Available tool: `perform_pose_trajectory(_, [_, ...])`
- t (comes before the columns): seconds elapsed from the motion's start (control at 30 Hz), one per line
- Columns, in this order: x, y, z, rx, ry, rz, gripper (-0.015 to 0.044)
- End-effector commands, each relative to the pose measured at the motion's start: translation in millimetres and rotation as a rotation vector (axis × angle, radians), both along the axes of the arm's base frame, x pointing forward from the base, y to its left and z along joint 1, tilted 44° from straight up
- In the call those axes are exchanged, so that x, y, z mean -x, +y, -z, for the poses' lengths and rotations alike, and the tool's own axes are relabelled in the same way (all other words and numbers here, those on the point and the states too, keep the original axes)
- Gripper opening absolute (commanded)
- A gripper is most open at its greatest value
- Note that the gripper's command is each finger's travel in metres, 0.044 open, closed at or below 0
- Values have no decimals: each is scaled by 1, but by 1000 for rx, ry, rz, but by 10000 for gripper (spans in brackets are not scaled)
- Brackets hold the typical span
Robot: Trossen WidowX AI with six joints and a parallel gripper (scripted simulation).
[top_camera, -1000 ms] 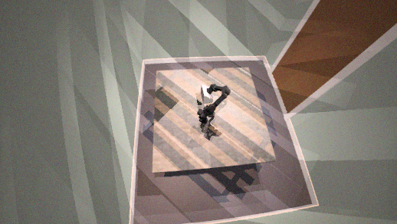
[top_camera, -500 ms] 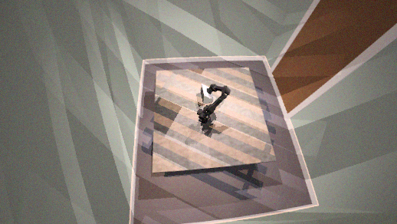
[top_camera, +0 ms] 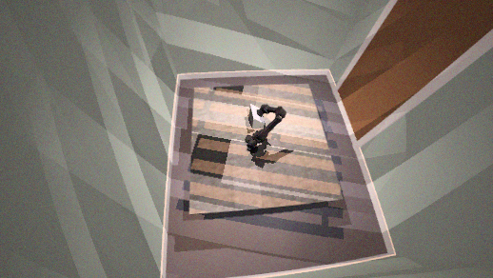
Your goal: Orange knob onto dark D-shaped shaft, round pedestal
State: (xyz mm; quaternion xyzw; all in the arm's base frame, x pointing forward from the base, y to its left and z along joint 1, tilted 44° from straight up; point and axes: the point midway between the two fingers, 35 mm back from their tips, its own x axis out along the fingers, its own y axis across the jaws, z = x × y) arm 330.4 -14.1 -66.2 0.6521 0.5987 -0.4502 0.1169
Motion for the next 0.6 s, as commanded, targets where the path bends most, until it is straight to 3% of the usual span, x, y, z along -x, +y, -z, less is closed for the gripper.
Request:
perform_pose_trajectory(0.0, [-1,-2,0,6,-3,4,0])
perform_pose_trajectory(0.57, [2,1,3,5,-2,4,0])
